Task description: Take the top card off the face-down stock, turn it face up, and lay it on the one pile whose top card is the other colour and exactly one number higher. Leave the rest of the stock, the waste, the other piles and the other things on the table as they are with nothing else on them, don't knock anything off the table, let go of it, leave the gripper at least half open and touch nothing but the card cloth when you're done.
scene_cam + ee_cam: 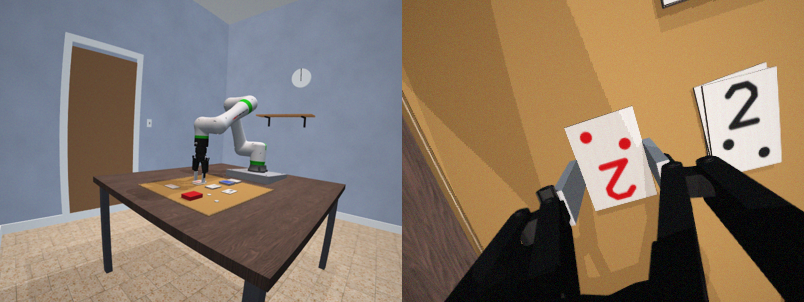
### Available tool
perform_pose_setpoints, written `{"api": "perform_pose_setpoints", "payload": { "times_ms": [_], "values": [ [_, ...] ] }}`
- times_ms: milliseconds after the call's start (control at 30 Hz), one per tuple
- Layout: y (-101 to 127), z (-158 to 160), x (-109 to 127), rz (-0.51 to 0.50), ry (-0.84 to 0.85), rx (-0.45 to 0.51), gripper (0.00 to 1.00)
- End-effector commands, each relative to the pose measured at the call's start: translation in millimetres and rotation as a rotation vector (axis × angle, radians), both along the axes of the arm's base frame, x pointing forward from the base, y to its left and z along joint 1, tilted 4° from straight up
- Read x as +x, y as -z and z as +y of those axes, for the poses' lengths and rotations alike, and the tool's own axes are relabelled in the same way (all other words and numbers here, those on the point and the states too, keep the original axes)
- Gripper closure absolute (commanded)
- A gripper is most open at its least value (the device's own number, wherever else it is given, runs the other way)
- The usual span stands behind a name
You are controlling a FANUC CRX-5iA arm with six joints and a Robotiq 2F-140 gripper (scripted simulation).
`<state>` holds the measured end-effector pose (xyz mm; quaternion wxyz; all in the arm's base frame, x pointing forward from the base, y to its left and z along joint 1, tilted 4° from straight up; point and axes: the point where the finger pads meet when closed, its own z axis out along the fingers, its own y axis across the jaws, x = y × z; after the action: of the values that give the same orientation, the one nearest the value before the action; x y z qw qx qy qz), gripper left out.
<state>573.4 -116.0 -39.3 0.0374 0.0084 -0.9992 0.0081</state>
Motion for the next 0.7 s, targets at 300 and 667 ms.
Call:
{"api": "perform_pose_setpoints", "payload": {
  "times_ms": [300, 667],
  "values": [
    [1.3, 0.0, 0.3, -0.001, 0.000, 0.000, 0.60],
    [3.2, 0.0, 0.2, -0.001, 0.000, 0.000, 0.60]
  ]
}}
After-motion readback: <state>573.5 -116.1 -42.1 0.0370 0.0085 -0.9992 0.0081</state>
